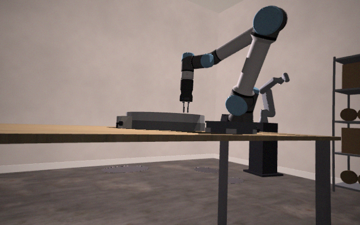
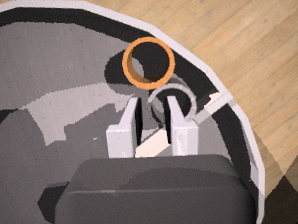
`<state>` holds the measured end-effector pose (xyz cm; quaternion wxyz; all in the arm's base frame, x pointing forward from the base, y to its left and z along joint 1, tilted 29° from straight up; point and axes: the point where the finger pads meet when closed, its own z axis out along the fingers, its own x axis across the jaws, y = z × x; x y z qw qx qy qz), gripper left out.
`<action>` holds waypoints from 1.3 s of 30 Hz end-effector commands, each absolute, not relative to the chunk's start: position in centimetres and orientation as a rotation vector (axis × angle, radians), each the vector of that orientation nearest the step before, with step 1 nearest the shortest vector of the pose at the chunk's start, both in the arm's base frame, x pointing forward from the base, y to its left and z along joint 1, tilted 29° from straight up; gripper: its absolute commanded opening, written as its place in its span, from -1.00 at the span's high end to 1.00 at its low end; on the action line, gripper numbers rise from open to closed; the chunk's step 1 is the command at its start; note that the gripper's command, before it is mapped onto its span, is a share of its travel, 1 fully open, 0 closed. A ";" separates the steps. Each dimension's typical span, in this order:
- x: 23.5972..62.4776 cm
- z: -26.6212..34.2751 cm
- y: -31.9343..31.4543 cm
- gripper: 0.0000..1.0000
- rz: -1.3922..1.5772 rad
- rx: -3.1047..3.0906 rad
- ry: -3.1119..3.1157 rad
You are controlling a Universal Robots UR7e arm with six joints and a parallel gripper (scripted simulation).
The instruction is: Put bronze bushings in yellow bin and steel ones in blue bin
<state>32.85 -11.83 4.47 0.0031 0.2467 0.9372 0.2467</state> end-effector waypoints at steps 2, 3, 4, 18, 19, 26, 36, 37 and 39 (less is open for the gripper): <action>32.8 4.3 -11.6 0.10 0.781 0.775 2.940; 32.8 4.3 -11.6 0.10 0.781 0.775 2.940; 32.9 4.4 -11.8 0.10 0.773 0.773 2.938; 33.0 3.2 -11.1 0.10 0.776 0.774 2.939; 33.0 3.2 -11.1 0.10 0.776 0.774 2.939; 33.1 2.5 -10.7 0.10 0.779 0.774 2.939; 33.1 1.9 -10.3 0.10 0.781 0.775 2.940; 33.1 1.9 -10.3 0.10 0.781 0.775 2.940; 33.1 1.9 -10.3 0.10 0.781 0.775 2.940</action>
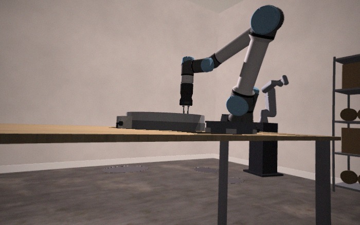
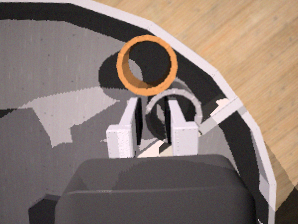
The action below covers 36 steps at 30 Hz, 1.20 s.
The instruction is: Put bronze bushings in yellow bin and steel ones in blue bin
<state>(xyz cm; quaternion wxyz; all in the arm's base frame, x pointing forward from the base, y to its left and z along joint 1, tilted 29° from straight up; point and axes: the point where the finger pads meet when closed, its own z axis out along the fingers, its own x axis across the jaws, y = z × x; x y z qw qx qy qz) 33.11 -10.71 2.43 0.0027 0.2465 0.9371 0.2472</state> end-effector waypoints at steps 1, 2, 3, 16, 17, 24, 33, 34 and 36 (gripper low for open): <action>33.1 1.9 -10.3 0.10 0.781 0.775 2.940; 33.1 1.9 -10.3 0.10 0.781 0.775 2.940; 33.1 1.9 -10.3 0.10 0.781 0.775 2.940; 33.1 1.9 -10.3 0.10 0.781 0.775 2.940; 33.1 1.9 -10.3 0.10 0.781 0.775 2.940; 33.1 1.9 -10.3 0.10 0.781 0.775 2.940; 33.2 2.1 -10.6 1.00 0.773 0.773 2.938; 33.2 2.1 -10.6 1.00 0.773 0.773 2.938; 33.2 2.1 -10.6 1.00 0.773 0.773 2.938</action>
